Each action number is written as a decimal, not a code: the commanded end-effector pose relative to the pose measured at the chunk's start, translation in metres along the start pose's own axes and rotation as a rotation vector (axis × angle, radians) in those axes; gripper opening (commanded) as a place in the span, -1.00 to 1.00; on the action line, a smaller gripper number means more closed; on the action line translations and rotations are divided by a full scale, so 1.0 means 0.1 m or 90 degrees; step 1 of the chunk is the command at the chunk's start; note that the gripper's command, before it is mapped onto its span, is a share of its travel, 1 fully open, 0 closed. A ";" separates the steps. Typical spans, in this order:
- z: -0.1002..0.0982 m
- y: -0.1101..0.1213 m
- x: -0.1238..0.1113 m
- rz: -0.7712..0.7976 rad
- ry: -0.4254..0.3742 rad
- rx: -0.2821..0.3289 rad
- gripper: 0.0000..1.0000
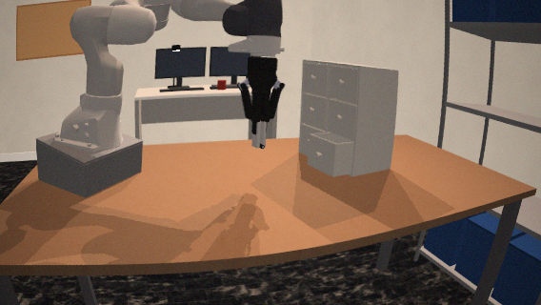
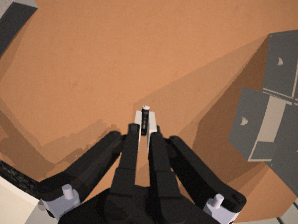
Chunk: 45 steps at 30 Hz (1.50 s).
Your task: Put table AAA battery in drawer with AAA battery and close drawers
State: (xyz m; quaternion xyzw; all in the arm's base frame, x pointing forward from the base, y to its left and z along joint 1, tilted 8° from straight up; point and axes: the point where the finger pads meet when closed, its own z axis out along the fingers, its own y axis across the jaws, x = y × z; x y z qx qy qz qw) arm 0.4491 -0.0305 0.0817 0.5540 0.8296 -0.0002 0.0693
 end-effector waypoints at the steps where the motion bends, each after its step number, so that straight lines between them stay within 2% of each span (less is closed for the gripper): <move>1: 0.00 0.02 -0.02 -0.106 0.003 -0.004 -0.94; 3: 0.00 0.02 -0.02 -0.106 0.003 -0.004 -0.94; 4: 0.00 0.08 -0.04 -0.190 0.003 -0.004 -0.94; 10: 0.00 0.08 -0.04 -0.190 0.003 -0.004 -0.94; 11: 0.00 0.15 -0.05 -0.280 0.003 -0.003 -0.94; 17: 0.00 0.15 -0.05 -0.280 0.003 -0.003 -0.94; 18: 0.00 0.22 -0.07 -0.373 0.002 -0.004 -0.94; 24: 0.00 0.22 -0.07 -0.373 0.002 -0.004 -0.94; 25: 0.00 0.29 -0.08 -0.464 0.002 -0.004 -0.94; 33: 0.00 0.29 -0.08 -0.466 0.002 -0.004 -0.94; 34: 0.00 0.37 -0.10 -0.556 0.002 -0.004 -0.94; 40: 0.00 0.37 -0.10 -0.556 0.002 -0.004 -0.94; 41: -0.01 0.43 -0.11 -0.642 0.001 -0.005 -0.94; 45: -0.01 0.43 -0.11 -0.642 0.001 -0.005 -0.94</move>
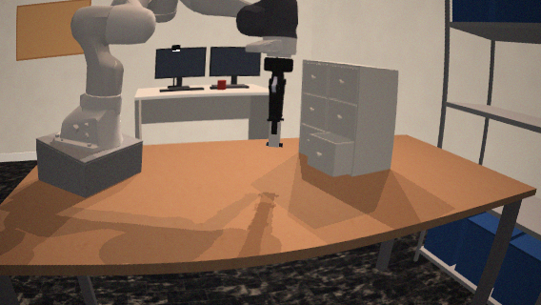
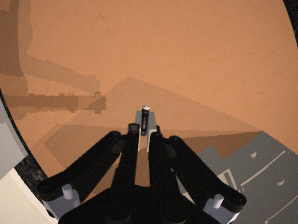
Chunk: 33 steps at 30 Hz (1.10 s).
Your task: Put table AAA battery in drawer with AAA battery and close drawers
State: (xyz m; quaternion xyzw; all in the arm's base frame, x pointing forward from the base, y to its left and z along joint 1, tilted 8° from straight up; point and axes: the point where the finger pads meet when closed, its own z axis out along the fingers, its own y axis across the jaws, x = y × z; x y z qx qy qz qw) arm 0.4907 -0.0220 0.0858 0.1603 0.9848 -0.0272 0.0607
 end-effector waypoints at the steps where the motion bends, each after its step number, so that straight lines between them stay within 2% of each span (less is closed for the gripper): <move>1: -0.01 -0.01 -0.03 -0.098 -0.004 -0.003 -0.94; 2: -0.01 -0.01 -0.03 -0.098 -0.004 -0.003 -0.94; 3: -0.01 0.02 -0.09 -0.177 -0.005 -0.003 -0.94; 8: -0.01 0.02 -0.09 -0.177 -0.005 -0.003 -0.94; 9: -0.01 0.04 -0.14 -0.247 -0.006 -0.003 -0.94; 14: -0.01 0.04 -0.14 -0.247 -0.006 -0.003 -0.94; 15: -0.02 0.07 -0.19 -0.307 -0.007 -0.003 -0.94; 19: -0.02 0.07 -0.19 -0.307 -0.007 -0.003 -0.94; 20: -0.02 0.08 -0.22 -0.355 -0.008 -0.003 -0.94; 33: -0.03 0.11 -0.28 -0.434 -0.009 -0.003 -0.94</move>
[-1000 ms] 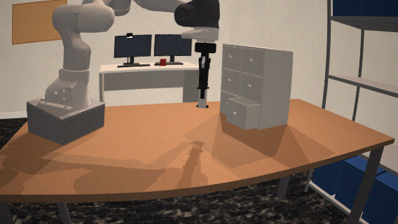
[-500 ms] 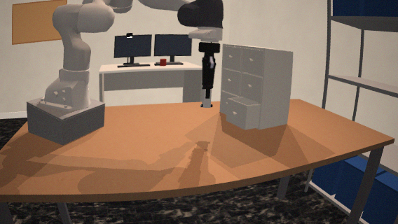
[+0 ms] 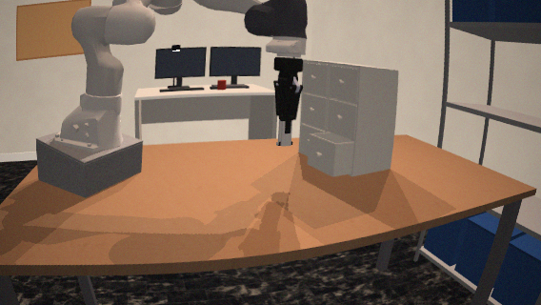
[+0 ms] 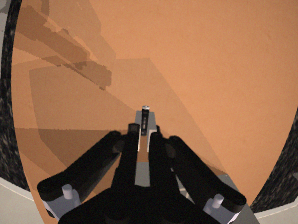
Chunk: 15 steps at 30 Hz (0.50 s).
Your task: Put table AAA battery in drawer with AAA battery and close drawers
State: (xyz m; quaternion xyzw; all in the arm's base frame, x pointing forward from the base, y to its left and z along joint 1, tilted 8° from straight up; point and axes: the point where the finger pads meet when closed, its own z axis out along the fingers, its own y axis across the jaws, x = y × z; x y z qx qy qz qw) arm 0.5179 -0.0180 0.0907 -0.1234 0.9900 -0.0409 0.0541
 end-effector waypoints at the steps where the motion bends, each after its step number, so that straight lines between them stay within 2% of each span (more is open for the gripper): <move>1: -0.01 -0.02 -0.02 -0.072 -0.005 0.002 -0.94; 6: -0.05 -0.03 -0.02 -0.072 -0.004 0.002 -0.94; 15: -0.29 -0.03 -0.02 -0.072 -0.004 0.002 -0.94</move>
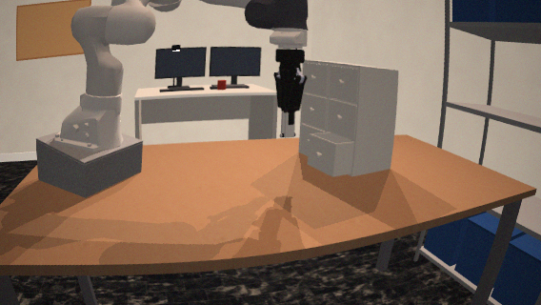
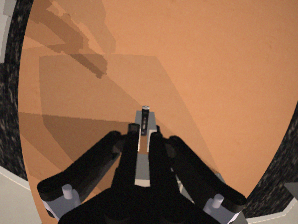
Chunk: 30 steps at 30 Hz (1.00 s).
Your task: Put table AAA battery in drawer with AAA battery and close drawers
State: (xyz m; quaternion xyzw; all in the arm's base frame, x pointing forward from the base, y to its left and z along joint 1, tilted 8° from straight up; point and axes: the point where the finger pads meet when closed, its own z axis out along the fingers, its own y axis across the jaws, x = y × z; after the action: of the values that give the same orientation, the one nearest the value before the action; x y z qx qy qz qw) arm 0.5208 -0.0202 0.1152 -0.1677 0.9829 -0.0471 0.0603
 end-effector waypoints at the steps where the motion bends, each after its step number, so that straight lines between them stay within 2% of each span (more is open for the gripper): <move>1: -0.06 0.02 0.03 -0.015 0.005 -0.004 -0.94; 16: -0.07 0.02 0.03 -0.015 -0.013 -0.005 -0.94; 23: -0.06 0.02 0.05 -0.015 -0.071 -0.005 -0.94; 25: -0.06 0.02 0.05 -0.015 -0.071 -0.005 -0.94; 30: -0.04 0.02 0.08 -0.014 -0.146 -0.006 -0.94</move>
State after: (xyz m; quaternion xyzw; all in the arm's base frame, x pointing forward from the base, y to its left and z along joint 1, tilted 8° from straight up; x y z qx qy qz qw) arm 0.5055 -0.0170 0.1150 -0.1544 0.9794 -0.0198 0.1283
